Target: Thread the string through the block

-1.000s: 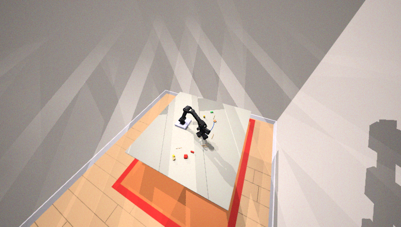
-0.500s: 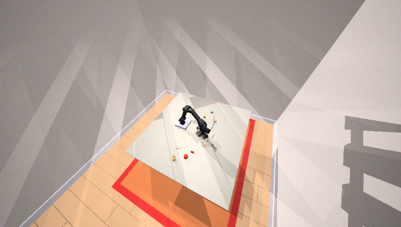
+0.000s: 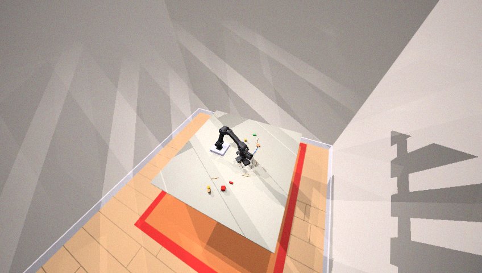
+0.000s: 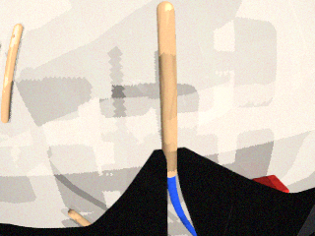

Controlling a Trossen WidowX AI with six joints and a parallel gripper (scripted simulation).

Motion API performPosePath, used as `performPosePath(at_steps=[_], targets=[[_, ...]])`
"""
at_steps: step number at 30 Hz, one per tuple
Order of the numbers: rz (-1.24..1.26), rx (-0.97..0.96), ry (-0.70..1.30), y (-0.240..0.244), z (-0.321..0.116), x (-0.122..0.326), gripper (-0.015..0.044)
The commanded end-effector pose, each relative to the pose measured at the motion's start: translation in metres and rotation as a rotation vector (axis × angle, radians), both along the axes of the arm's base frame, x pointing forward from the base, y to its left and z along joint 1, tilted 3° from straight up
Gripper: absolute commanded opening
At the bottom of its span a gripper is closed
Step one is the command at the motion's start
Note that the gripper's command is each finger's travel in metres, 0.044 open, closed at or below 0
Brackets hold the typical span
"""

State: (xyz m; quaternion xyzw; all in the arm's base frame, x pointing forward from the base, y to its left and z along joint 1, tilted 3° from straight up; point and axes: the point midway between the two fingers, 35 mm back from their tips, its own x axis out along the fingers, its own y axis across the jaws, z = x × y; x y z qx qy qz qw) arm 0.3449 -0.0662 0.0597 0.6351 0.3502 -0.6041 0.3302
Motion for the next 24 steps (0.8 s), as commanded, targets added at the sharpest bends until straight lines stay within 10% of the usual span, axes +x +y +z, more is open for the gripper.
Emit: performPosePath(at_steps=[1, 24], targets=[[0.000, 0.000, 0.000, 0.000, 0.000, 0.000, 0.0000], [0.535, -0.014, -0.028, 0.009, 0.003, 0.011, 0.0000]])
